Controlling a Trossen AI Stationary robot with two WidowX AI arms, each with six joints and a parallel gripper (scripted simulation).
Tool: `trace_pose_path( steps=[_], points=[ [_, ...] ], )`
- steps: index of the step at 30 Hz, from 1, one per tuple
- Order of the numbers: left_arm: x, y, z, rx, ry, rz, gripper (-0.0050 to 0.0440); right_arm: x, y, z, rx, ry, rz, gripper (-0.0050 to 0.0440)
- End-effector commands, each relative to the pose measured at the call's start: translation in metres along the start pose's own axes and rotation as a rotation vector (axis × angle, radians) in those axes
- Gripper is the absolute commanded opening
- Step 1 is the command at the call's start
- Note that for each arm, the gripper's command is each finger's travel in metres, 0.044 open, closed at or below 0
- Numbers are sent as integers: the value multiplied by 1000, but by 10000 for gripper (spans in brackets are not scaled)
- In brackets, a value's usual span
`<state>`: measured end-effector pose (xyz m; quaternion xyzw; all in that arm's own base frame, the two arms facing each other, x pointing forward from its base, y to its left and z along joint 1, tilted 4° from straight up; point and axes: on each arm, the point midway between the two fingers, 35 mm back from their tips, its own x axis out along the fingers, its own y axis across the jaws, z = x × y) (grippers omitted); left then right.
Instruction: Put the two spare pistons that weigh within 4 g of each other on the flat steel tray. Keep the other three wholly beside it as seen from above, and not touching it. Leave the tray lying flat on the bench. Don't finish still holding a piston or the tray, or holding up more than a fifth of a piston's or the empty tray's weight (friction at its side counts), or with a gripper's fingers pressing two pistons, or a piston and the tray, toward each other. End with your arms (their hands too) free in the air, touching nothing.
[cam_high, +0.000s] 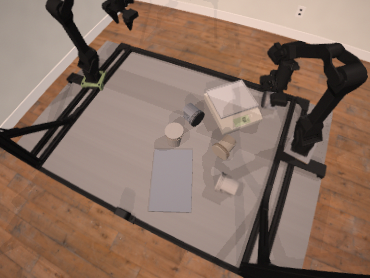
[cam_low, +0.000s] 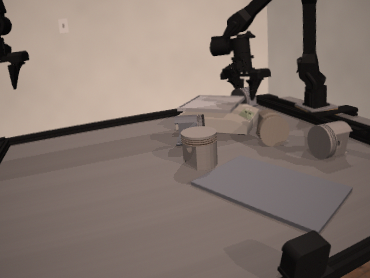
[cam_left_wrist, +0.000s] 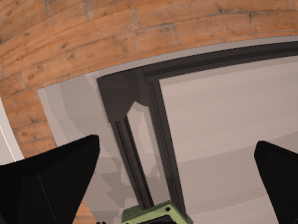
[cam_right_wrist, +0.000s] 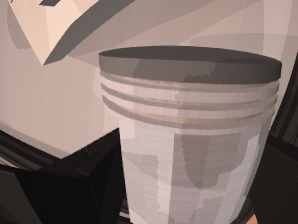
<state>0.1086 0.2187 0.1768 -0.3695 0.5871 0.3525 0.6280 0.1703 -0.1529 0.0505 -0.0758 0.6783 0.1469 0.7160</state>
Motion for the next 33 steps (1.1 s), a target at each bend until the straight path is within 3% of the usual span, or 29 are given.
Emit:
trace_pose_path(
  steps=[1,4,5,25,33],
  points=[
    [0,0,0,2,1,-3,440,4,1,0,2,-3,10,158],
    [0,0,0,2,1,-3,440,6,1,0,2,-3,10,158],
    [0,0,0,2,1,-3,440,6,1,0,2,-3,10,378],
    [0,0,0,2,1,-3,440,6,1,0,2,-3,10,378],
    [0,0,0,2,1,-3,440,-4,1,0,2,-3,10,378]
  ],
)
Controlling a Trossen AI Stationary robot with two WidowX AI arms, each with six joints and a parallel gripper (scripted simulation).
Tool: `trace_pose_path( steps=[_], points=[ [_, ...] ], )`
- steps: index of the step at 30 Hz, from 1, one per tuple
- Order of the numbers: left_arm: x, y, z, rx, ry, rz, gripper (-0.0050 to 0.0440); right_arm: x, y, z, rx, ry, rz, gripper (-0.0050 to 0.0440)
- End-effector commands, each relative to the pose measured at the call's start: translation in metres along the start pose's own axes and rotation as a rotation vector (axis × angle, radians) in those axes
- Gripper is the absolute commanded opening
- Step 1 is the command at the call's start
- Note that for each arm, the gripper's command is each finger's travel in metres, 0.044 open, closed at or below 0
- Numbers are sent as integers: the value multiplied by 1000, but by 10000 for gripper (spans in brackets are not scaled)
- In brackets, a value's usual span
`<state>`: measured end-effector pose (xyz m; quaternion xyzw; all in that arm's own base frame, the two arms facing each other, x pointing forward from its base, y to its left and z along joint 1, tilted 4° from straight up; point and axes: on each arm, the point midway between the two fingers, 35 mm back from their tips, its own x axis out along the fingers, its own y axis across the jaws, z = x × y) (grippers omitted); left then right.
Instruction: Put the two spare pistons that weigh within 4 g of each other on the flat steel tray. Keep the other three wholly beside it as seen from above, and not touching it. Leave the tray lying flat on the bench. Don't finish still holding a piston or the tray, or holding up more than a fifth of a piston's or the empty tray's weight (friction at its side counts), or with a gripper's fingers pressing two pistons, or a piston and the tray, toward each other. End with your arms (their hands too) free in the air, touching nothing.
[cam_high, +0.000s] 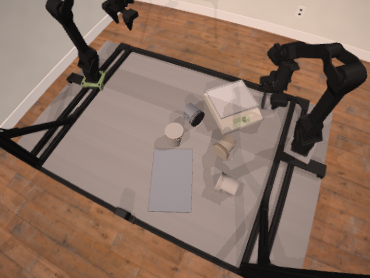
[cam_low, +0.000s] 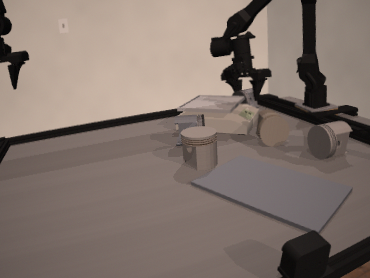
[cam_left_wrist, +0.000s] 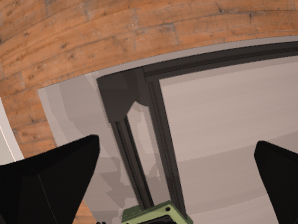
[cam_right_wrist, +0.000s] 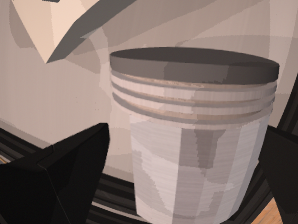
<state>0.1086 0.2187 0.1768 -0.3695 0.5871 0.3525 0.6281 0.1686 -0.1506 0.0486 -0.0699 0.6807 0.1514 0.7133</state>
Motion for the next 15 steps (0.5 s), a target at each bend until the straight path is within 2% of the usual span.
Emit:
trace_pose_path(
  steps=[1,15],
  points=[
    [0,0,0,2,1,-3,440,-8,-1,1,0,-8,-6,378],
    [0,0,0,2,1,-3,440,-28,-1,1,0,-8,-6,378]
  ],
)
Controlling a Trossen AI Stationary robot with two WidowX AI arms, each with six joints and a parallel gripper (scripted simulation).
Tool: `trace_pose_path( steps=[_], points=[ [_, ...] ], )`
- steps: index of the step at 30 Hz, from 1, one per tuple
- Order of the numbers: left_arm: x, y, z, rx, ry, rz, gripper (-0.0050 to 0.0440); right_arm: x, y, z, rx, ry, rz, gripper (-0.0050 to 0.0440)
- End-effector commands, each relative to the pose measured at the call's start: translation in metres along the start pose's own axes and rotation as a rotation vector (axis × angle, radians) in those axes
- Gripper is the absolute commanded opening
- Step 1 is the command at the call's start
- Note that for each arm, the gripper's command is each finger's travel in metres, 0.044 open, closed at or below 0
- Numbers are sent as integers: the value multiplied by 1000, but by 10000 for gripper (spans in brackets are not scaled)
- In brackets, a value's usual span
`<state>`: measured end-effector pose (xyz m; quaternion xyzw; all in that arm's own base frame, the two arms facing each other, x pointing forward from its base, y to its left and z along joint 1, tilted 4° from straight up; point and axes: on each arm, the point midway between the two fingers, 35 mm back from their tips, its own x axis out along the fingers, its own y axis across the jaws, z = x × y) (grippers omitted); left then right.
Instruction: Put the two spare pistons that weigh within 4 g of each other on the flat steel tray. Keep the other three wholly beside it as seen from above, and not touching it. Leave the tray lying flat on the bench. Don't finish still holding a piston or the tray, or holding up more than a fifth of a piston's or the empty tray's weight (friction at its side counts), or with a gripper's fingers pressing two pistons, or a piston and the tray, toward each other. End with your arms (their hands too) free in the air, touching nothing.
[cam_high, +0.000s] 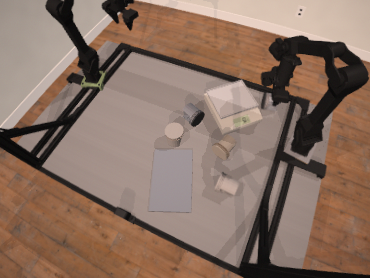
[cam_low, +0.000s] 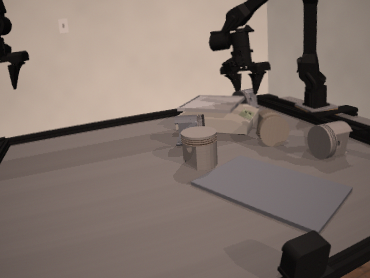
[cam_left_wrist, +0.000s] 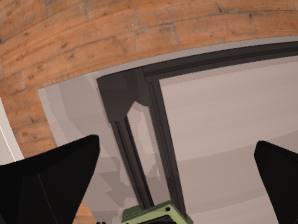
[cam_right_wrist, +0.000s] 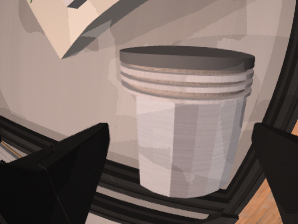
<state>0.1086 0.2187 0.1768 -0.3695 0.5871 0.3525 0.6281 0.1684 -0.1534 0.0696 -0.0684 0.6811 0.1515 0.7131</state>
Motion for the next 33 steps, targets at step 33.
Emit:
trace_pose_path(
  steps=[33],
  points=[
    [0,0,0,2,1,-3,440,-77,4,1,0,-8,-9,378]
  ],
)
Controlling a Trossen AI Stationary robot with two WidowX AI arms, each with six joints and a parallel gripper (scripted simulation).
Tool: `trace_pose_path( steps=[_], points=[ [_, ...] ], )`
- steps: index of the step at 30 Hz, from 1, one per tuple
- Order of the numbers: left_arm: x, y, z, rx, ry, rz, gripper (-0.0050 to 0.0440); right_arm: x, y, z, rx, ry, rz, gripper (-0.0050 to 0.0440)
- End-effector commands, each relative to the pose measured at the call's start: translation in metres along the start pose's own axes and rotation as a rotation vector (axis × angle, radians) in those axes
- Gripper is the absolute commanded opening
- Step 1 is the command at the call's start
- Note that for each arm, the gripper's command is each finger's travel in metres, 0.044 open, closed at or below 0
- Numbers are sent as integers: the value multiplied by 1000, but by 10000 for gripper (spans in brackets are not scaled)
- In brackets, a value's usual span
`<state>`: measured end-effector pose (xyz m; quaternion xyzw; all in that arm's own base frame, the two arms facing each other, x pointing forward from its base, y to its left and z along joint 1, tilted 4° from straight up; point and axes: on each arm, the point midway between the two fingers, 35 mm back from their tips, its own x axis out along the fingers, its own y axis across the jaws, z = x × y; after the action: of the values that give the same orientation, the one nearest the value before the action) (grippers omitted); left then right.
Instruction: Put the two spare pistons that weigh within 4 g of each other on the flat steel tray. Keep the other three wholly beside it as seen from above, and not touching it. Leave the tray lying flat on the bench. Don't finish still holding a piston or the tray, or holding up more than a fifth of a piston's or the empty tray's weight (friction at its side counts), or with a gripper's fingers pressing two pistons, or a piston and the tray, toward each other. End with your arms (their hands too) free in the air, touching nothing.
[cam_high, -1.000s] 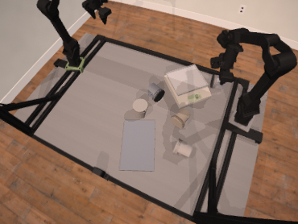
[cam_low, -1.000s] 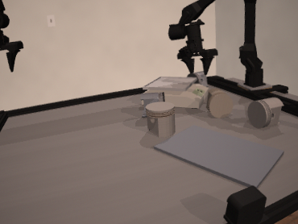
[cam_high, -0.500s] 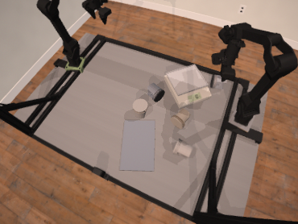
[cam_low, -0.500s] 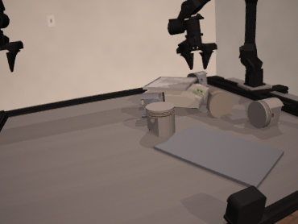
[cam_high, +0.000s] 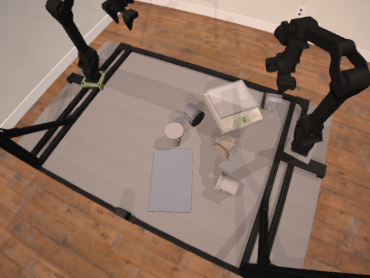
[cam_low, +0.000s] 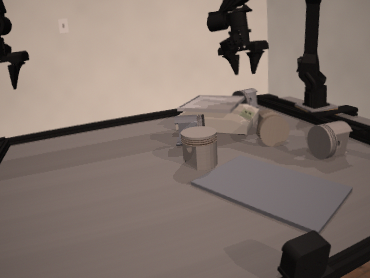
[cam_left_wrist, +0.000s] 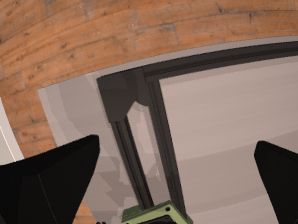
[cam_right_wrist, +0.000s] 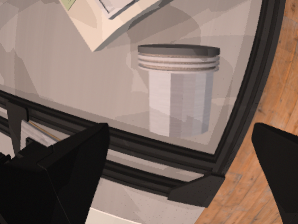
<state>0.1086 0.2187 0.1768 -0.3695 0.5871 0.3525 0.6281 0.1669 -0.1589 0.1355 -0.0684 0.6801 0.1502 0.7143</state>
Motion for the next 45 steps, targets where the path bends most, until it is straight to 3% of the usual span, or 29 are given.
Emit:
trace_pose_path(
  steps=[1,7,10,45],
  points=[
    [0,0,0,2,1,-3,440,-16,2,0,-2,-6,-7,378],
    [0,0,0,2,1,-3,440,-46,6,0,-2,-6,-7,378],
    [0,0,0,2,1,-3,440,-49,7,0,0,-4,-6,378],
    [0,0,0,2,1,-3,440,-49,7,0,794,-55,-97,378]
  ],
)
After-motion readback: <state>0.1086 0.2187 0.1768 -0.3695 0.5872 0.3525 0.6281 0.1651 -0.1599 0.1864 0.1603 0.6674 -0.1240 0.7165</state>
